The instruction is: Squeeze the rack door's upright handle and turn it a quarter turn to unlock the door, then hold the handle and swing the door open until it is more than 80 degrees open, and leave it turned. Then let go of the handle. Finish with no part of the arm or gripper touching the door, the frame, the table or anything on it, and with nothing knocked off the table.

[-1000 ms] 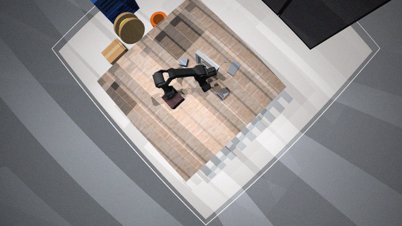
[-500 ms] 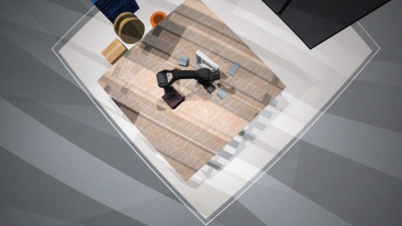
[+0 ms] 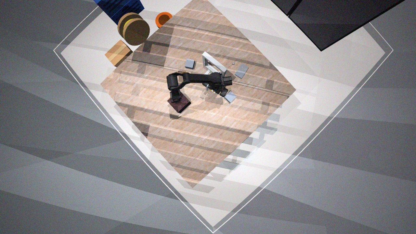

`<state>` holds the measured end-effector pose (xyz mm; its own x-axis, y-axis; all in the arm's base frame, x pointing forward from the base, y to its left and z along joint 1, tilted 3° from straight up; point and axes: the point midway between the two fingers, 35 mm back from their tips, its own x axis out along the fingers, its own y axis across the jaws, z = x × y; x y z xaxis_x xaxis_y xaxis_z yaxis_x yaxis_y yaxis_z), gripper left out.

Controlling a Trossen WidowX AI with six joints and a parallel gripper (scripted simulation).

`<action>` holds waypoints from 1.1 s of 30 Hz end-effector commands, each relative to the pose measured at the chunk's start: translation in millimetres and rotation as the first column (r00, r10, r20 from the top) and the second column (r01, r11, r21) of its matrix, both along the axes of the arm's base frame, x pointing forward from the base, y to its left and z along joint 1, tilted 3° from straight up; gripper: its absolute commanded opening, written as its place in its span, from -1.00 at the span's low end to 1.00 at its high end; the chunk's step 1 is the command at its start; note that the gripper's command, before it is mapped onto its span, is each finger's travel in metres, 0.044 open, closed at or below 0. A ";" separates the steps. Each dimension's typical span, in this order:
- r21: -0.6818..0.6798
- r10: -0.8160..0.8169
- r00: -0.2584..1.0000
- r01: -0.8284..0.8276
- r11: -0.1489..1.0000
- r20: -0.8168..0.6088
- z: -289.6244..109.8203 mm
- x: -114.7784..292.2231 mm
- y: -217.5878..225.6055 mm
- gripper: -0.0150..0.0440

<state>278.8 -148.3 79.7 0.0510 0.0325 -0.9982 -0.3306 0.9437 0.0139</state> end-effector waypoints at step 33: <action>0.000 0.033 0.999 -0.033 0.999 -0.001 12.7 1.8 -3.2 0.47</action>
